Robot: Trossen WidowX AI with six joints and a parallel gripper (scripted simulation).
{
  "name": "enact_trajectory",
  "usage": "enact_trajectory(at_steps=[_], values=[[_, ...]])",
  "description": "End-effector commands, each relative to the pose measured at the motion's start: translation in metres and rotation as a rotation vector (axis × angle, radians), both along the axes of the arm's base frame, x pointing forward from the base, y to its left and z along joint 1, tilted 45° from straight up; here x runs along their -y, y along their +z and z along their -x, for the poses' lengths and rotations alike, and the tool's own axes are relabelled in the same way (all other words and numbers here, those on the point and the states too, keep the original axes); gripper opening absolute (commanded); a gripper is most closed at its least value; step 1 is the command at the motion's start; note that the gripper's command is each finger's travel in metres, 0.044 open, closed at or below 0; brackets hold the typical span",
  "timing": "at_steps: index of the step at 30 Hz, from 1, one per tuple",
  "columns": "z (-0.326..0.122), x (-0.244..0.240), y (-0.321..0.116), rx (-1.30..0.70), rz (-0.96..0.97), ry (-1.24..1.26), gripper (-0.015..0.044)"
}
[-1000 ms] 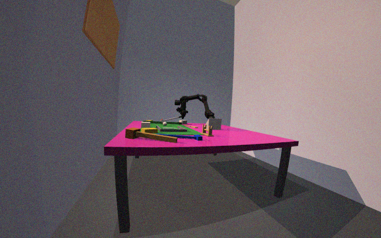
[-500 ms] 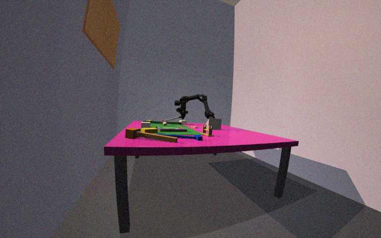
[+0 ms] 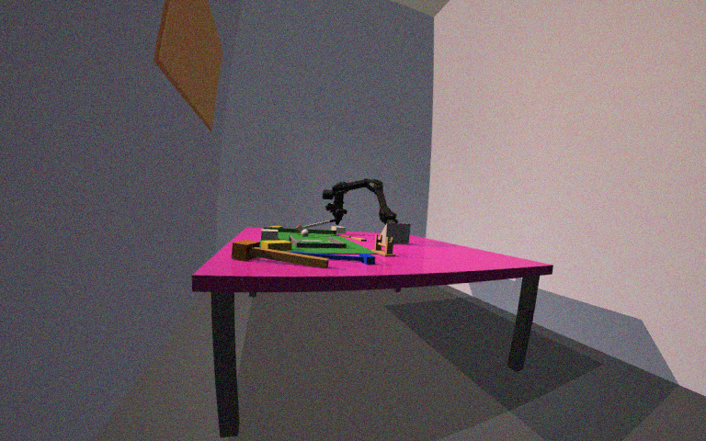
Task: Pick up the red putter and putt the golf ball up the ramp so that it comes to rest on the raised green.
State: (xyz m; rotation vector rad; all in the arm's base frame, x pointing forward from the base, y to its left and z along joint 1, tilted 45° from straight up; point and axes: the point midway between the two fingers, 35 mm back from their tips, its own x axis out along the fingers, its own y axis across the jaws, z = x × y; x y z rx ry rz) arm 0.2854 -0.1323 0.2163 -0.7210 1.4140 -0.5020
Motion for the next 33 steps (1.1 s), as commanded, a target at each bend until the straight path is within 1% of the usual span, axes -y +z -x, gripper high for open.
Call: enact_trajectory(at_steps=[1, 7, 10, 15, 26, 33], values=[[-0.001, -0.028, -0.029, -0.013, -0.015, 0.013, 0.0000], [0.012, -0.075, -0.077, -0.016, -0.013, 0.019, 0.0000], [0.017, -0.085, -0.087, -0.016, -0.009, 0.021, 0.0000], [0.017, -0.090, -0.082, -0.016, -0.011, 0.021, 0.0000], [0.023, -0.126, -0.046, -0.018, -0.011, 0.021, 0.0000], [0.022, -0.120, -0.051, -0.020, -0.009, 0.025, 0.0000]])
